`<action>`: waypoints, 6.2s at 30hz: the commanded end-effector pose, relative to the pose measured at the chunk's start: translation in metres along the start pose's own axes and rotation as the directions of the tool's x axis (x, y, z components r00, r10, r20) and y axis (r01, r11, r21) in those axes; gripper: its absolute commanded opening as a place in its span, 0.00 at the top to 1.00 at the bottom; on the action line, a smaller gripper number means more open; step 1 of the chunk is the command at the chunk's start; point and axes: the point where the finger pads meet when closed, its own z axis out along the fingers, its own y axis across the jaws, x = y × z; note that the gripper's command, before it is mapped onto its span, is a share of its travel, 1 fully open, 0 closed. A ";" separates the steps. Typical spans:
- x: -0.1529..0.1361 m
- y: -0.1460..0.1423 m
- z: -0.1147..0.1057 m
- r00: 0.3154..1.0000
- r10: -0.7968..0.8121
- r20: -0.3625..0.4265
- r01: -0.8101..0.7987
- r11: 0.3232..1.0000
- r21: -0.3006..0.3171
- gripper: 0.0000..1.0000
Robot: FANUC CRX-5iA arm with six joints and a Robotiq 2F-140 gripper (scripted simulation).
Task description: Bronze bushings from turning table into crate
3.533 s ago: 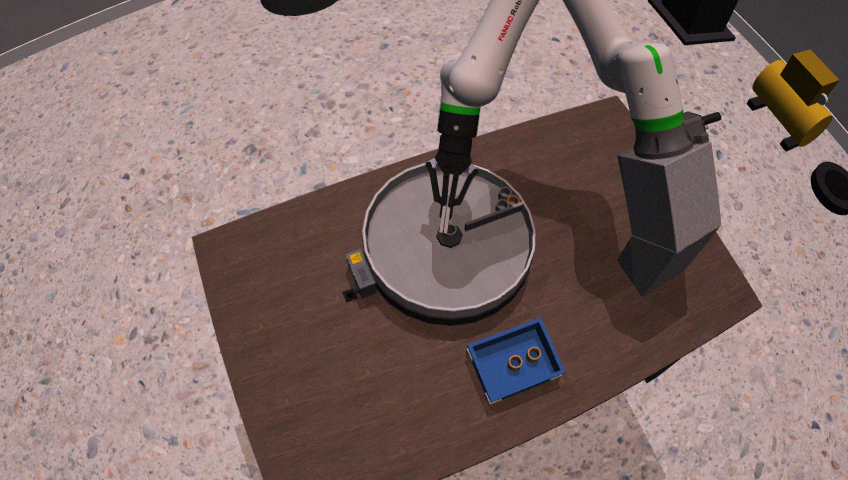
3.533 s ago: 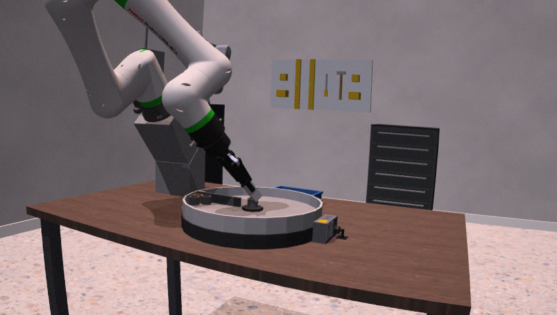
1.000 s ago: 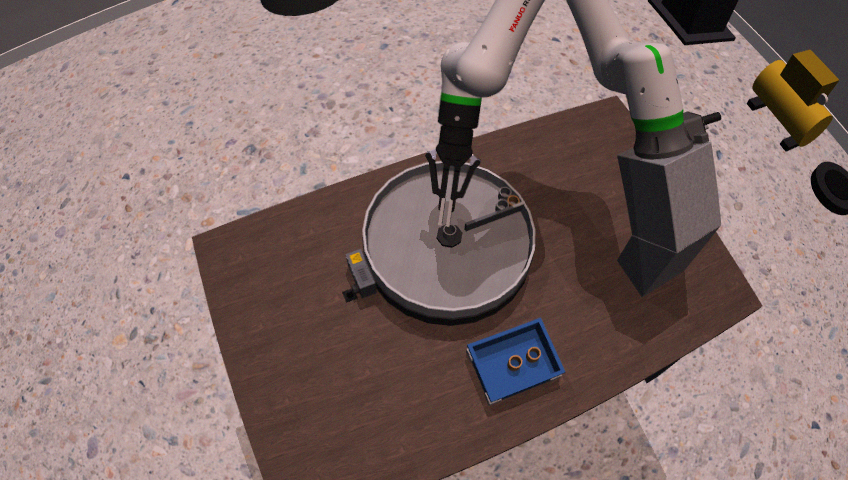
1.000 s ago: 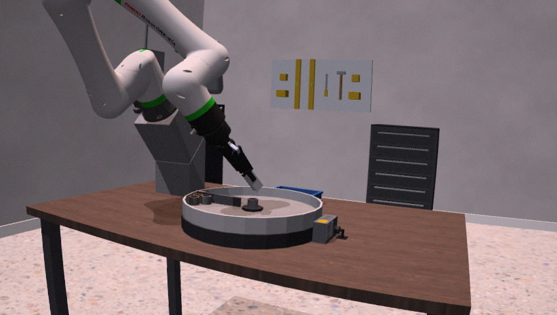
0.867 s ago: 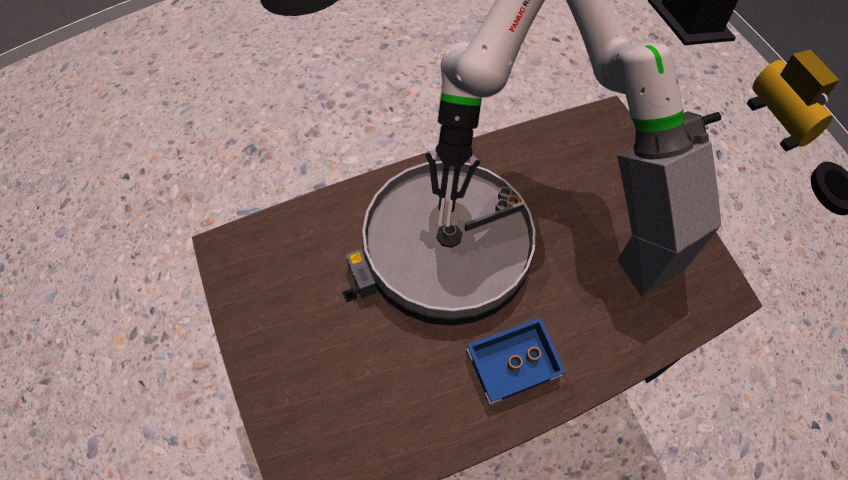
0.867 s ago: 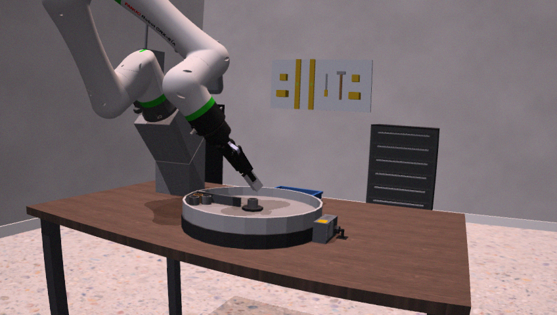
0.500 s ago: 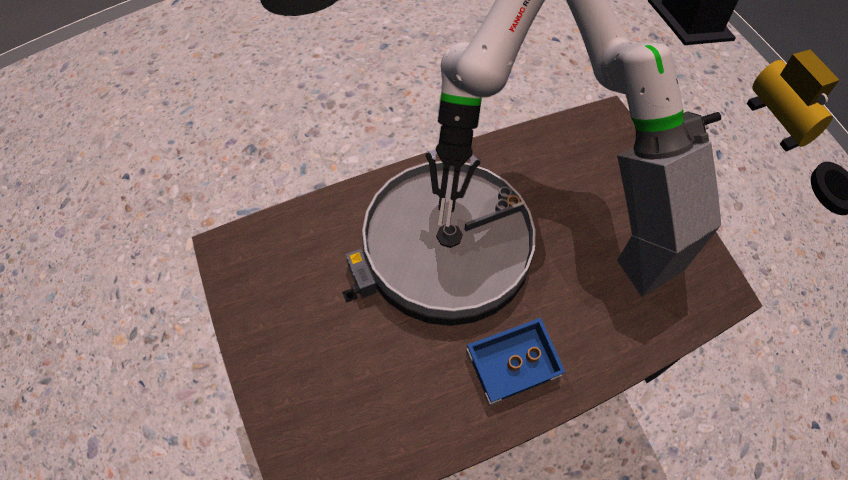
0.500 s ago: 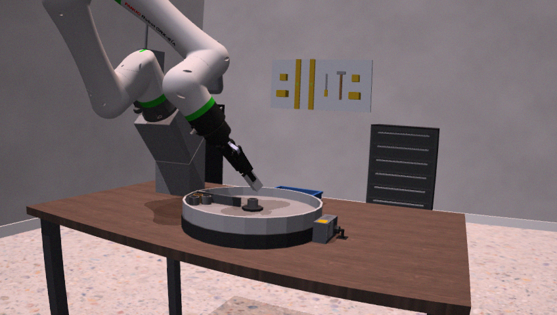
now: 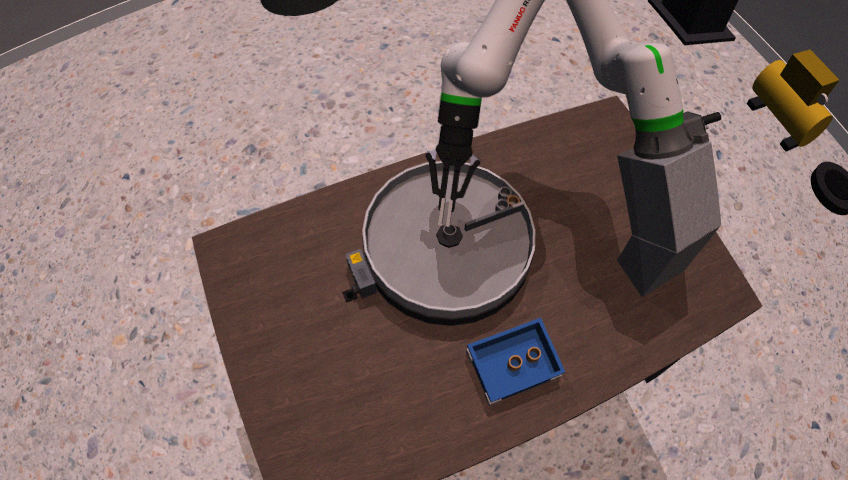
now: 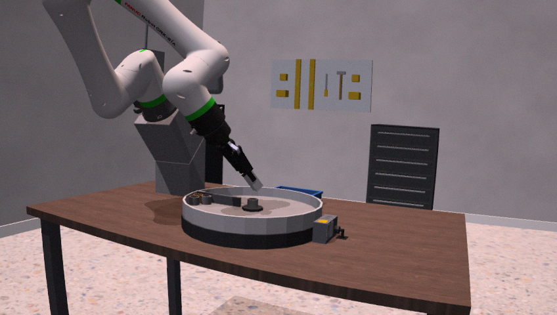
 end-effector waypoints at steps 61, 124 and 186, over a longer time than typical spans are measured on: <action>-0.079 -0.123 -0.067 0.989 0.149 -0.011 -0.149 0.981 -0.126 0.94; -0.080 -0.123 -0.068 0.989 0.149 -0.011 -0.149 0.981 -0.125 0.94; -0.099 -0.123 -0.046 0.989 0.149 -0.011 -0.149 0.981 -0.125 0.94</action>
